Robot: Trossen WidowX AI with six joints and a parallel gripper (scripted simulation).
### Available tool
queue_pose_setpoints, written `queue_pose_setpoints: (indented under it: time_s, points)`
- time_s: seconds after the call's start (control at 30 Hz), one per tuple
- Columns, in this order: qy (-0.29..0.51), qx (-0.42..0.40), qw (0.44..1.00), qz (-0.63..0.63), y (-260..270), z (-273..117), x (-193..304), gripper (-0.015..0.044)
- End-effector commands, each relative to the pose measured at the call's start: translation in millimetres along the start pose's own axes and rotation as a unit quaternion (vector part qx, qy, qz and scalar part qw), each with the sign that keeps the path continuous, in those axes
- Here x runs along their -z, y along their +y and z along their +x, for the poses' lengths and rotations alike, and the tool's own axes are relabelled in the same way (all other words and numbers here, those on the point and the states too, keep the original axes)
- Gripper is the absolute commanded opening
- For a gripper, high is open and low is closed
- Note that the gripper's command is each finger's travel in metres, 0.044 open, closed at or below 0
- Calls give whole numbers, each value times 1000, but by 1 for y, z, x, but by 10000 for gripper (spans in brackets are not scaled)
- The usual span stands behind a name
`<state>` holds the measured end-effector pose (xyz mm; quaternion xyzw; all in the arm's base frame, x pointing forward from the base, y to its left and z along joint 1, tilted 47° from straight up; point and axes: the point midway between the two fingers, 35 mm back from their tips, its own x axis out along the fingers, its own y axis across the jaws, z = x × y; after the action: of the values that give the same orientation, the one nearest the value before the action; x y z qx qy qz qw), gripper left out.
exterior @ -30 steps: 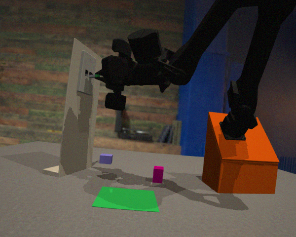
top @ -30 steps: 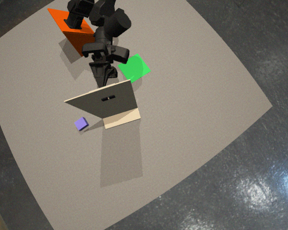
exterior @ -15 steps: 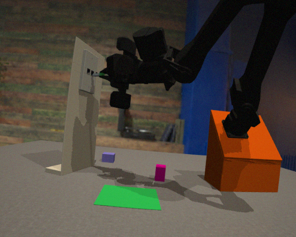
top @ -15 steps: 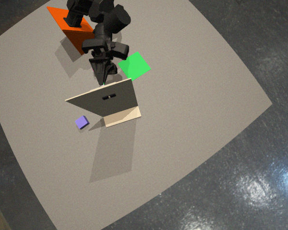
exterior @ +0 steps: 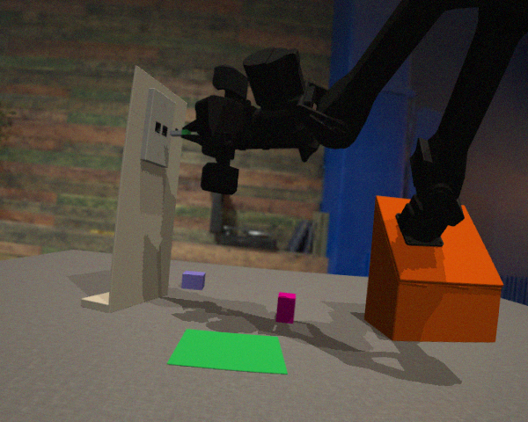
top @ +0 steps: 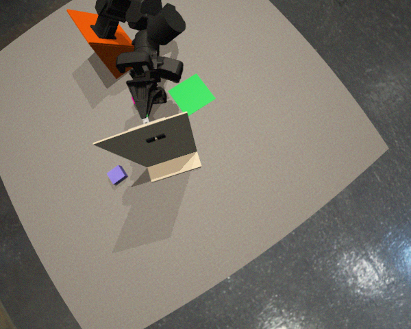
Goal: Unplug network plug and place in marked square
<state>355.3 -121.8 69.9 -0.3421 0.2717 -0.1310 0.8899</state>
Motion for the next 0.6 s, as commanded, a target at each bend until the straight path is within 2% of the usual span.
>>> queue_pose_setpoints:
  time_s: [0.0, 0.57]
  points:
    - [0, -1, 1000, -2, 1, -3, 1, 0]
    - [0, -1, 1000, -2, 1, -11, 3, 0]
